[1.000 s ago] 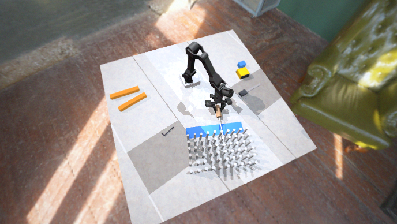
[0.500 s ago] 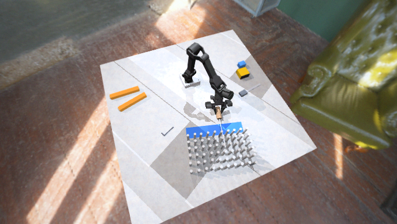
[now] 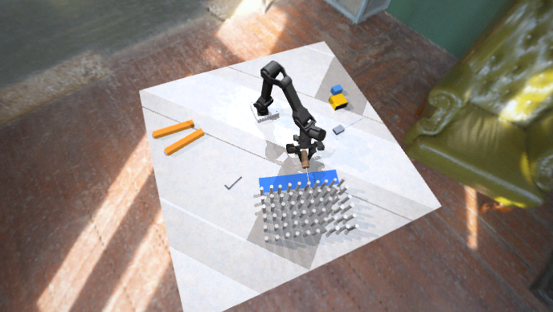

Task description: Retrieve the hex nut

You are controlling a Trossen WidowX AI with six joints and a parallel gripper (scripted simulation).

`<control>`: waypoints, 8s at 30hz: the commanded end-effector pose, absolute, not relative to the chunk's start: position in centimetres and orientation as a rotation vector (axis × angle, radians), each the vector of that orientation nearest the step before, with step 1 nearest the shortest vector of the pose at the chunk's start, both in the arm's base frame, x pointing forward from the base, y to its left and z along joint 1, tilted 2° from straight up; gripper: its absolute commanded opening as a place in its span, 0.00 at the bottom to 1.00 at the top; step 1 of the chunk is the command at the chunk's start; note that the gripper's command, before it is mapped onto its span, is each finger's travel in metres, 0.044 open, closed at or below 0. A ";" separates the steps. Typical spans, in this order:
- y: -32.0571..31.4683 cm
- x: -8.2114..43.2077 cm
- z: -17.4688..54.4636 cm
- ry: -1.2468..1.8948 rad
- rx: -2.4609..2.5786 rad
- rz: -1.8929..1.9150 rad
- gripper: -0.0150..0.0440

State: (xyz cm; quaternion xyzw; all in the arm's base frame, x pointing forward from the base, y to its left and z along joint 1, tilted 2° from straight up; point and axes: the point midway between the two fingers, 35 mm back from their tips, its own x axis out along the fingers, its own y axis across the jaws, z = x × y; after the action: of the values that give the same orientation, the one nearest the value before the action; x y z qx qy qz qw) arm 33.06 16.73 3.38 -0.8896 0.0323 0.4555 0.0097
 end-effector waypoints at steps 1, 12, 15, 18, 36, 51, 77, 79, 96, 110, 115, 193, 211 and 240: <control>17.0 33.8 3.9 0.089 -2.782 1.396 0.25; 16.9 34.6 4.0 0.090 -2.783 1.395 0.25; 16.9 34.9 4.0 0.090 -2.783 1.395 0.25; 16.9 35.1 4.0 0.090 -2.783 1.395 0.25; 16.8 36.2 4.1 0.090 -2.784 1.393 0.25; 16.2 36.5 4.0 0.090 -2.785 1.393 0.25; 15.7 38.4 4.2 0.092 -2.786 1.390 0.25; 15.7 38.5 4.2 0.092 -2.786 1.390 0.25; 15.7 38.6 3.4 0.091 -2.787 1.390 0.25; 15.7 38.5 2.4 0.091 -2.787 1.390 0.25; 15.9 38.2 2.3 0.092 -2.787 1.390 0.25; 16.9 32.0 1.6 0.094 -2.781 1.398 0.25; 17.0 30.5 1.5 0.094 -2.780 1.400 0.25; 17.2 28.0 1.3 0.094 -2.778 1.402 0.25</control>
State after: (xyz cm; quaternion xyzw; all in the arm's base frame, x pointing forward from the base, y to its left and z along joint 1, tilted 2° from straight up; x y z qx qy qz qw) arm 28.27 17.28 1.29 -0.8920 0.0285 0.4510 0.0134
